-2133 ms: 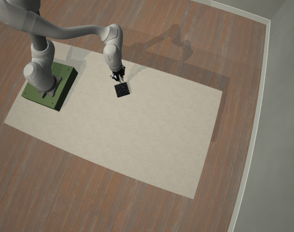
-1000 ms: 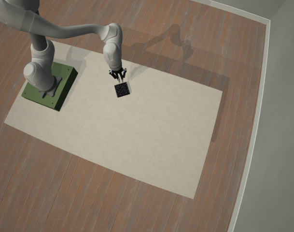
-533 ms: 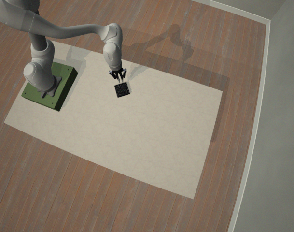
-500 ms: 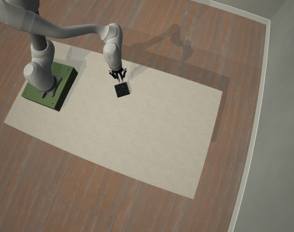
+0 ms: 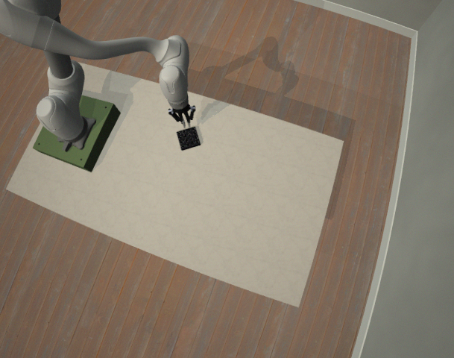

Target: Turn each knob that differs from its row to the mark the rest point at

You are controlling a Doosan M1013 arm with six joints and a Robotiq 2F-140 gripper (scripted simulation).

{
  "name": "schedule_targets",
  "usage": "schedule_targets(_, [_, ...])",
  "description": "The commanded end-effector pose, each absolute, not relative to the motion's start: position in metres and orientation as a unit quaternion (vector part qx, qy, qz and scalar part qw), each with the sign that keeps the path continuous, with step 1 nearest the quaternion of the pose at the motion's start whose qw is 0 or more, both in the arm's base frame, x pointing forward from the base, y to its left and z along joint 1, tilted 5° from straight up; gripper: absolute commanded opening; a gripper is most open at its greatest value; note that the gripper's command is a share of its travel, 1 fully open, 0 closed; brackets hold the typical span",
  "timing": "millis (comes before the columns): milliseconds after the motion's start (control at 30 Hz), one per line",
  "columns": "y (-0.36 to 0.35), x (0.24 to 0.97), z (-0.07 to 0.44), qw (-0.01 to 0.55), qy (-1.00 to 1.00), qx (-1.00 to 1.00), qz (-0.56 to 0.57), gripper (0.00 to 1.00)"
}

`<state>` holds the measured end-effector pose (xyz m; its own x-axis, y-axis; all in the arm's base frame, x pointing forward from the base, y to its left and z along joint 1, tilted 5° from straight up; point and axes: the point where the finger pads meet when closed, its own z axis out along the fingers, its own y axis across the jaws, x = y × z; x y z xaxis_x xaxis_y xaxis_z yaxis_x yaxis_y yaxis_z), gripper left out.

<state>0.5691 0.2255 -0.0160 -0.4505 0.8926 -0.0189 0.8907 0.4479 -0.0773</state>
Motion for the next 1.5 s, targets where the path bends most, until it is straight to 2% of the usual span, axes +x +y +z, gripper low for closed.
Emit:
schedule_targets(0, [0.226, 0.569, -0.016, 0.012, -0.850, -0.525, 0.038, 0.12])
schedule_targets(1467, [0.224, 0.566, -0.057, 0.012, -0.844, -0.536, 0.038, 0.12])
